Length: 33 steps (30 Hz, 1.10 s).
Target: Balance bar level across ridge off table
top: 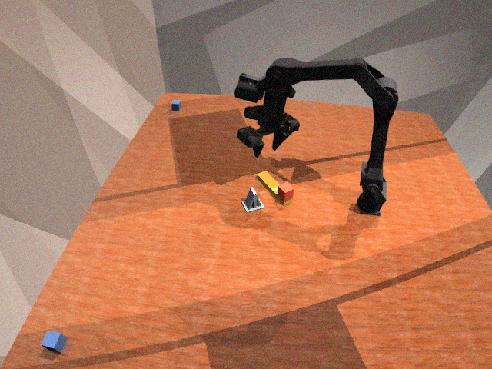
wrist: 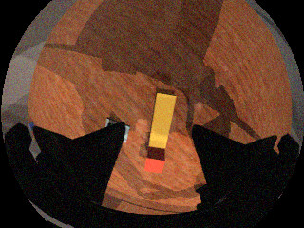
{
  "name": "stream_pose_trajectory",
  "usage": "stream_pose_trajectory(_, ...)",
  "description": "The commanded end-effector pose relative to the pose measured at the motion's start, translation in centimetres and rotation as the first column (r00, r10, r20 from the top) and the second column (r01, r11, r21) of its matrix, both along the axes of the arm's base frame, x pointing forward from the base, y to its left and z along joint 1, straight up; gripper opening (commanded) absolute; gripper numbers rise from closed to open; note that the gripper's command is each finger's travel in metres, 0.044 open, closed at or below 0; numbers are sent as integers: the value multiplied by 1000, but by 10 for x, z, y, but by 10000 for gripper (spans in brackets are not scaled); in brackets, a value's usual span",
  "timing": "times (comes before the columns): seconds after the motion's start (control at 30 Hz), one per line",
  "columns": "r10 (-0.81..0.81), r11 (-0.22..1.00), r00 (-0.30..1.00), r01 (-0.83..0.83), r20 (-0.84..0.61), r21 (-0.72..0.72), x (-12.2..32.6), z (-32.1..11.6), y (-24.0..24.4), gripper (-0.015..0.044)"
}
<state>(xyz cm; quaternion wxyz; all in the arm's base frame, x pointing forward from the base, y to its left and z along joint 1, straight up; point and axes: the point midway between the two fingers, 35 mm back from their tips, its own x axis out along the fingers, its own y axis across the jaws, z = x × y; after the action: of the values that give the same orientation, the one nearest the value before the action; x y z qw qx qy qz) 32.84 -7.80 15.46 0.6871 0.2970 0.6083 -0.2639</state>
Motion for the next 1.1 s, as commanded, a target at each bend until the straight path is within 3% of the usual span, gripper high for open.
stream_pose_trajectory(0.0, -54, 999, 997, 54, -56, 2, -16, 1, 16, 315)
stream_pose_trajectory(0.3, -92, 996, 991, 92, -93, -1, -26, -1, 28, 315)
stream_pose_trajectory(0.7, -92, 996, 991, 92, -93, -1, -24, -76, 28, 315)
stream_pose_trajectory(1.07, -92, 996, 991, 92, -94, -1, -24, -88, 28, 315)
